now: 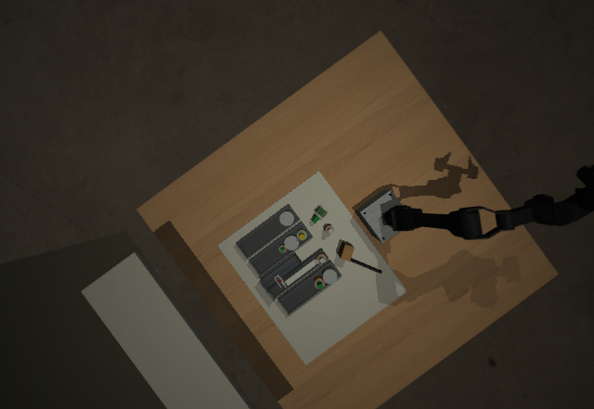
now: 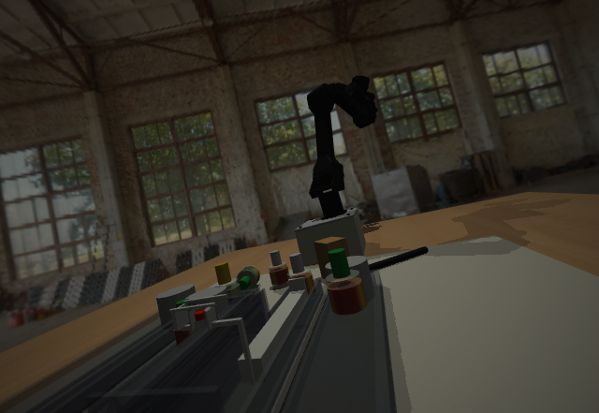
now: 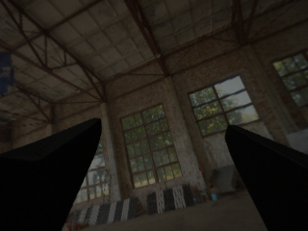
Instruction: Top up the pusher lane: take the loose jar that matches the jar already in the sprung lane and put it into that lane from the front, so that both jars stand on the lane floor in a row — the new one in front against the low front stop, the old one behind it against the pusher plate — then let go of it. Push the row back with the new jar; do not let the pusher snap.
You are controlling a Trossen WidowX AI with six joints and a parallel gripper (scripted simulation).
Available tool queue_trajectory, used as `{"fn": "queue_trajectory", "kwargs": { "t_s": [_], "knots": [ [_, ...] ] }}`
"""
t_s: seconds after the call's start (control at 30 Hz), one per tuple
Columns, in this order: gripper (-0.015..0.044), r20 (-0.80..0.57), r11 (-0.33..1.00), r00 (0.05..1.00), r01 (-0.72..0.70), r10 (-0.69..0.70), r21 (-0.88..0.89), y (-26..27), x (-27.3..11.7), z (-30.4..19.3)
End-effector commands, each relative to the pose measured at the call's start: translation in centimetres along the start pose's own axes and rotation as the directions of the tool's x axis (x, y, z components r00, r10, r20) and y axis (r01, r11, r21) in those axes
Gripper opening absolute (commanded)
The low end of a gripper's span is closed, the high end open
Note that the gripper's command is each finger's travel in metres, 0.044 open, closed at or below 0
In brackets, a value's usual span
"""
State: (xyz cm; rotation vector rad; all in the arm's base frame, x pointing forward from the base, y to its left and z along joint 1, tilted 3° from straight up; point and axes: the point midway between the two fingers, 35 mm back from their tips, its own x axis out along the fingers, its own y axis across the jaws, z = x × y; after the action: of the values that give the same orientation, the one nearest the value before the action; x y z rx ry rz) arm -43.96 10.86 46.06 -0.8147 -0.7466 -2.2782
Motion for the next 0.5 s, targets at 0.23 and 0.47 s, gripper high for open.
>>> {"fn": "queue_trajectory", "kwargs": {
  "t_s": [0.23,0.47],
  "knots": [
    [0.0440,0.078,0.948,0.958,0.284,-0.275,-0.141,-6.0,-5.8,6.9],
    [0.0440,0.194,0.783,0.820,0.571,-0.538,-0.245,-10.3,-14.3,14.3]
  ]
}}
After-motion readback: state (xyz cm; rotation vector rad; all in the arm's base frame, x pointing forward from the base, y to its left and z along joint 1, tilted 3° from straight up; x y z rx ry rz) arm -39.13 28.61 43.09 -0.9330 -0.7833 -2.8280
